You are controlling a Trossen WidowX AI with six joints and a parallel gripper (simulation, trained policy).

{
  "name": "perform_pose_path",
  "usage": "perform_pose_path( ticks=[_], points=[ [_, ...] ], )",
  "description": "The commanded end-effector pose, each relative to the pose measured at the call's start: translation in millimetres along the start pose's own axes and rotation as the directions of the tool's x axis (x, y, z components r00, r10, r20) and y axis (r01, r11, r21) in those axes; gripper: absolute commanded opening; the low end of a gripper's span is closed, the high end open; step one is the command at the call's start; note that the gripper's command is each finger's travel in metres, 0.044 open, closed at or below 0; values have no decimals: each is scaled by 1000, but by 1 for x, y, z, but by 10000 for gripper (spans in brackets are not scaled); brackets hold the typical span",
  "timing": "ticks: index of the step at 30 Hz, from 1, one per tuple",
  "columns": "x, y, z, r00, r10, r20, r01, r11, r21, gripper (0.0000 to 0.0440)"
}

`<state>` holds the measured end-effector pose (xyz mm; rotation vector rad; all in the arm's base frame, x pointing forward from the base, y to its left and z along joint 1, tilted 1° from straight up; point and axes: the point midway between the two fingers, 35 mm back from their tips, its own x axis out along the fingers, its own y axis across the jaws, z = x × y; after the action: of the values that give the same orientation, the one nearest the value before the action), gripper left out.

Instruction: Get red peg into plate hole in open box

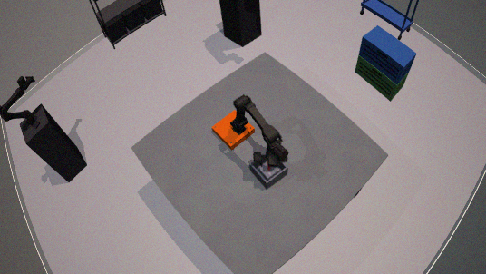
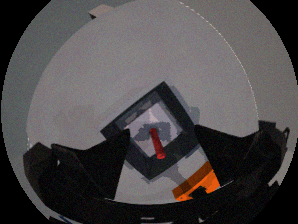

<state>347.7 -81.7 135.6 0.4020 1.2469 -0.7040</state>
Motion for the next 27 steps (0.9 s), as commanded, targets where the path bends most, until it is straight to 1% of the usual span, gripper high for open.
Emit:
perform_pose_path(
  ticks=[1,16,27],
  points=[
    [-1,0,-1,1000,-5,4,5,1000,5,408],
    [-8,2,-5,1000,-9,12,9,1000,-1,440],
    [-11,3,-8,1000,-14,14,14,1000,-9,440]
  ],
)
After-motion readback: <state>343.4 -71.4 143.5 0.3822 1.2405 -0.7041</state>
